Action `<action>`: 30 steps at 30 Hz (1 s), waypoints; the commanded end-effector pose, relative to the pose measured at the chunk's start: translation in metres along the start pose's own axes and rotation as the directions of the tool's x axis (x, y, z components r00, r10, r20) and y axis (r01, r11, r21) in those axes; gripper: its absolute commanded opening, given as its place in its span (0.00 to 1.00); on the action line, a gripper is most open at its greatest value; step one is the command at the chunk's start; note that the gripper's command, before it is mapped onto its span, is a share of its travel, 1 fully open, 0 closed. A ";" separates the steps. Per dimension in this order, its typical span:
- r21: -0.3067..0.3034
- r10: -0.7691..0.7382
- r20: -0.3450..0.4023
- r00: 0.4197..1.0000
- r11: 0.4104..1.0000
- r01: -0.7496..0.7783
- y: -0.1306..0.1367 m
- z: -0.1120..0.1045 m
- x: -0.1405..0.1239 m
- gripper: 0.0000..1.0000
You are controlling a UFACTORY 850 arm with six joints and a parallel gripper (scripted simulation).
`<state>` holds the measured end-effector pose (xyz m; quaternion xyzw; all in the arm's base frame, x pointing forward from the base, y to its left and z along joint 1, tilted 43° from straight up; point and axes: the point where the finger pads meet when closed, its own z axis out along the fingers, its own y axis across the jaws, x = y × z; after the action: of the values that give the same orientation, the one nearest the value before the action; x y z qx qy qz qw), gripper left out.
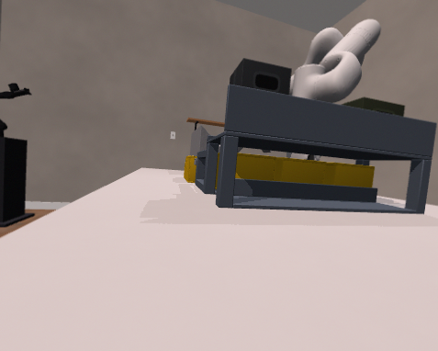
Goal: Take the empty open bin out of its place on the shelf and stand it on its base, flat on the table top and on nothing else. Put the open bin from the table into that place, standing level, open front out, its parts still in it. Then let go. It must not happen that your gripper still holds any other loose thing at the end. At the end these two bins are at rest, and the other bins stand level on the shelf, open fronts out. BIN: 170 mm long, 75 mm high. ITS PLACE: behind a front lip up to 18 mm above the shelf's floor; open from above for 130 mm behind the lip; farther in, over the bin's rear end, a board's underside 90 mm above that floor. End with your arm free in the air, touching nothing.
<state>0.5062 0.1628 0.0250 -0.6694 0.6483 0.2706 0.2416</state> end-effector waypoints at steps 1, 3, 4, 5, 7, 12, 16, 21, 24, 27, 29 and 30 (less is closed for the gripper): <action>0.002 0.000 0.000 1.000 1.000 0.000 -0.001 -0.001 0.000 0.00; 0.002 0.000 0.000 1.000 1.000 0.000 0.000 -0.001 0.000 0.00; 0.002 0.000 0.000 1.000 1.000 0.000 0.000 -0.002 0.000 0.00; 0.002 0.000 0.000 1.000 1.000 0.000 0.001 -0.003 0.000 0.00; 0.002 0.000 0.000 1.000 1.000 0.000 0.003 -0.004 0.000 0.00; 0.002 0.000 0.000 1.000 1.000 0.000 0.007 -0.009 0.000 0.00; 0.002 0.000 0.000 1.000 1.000 0.000 0.011 -0.012 0.000 0.00; 0.002 0.000 0.000 1.000 1.000 0.000 0.017 -0.018 0.000 0.00; 0.002 0.000 0.000 1.000 1.000 0.000 0.018 -0.020 0.000 0.00; 0.002 0.000 0.000 1.000 1.000 0.000 0.019 -0.021 0.000 0.00; 0.002 0.000 0.000 1.000 1.000 0.000 0.019 -0.021 0.000 0.00; 0.002 0.000 0.000 1.000 1.000 0.000 0.019 -0.021 0.000 0.00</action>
<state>0.4876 0.1487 0.0400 -0.6694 0.6483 0.2706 0.2417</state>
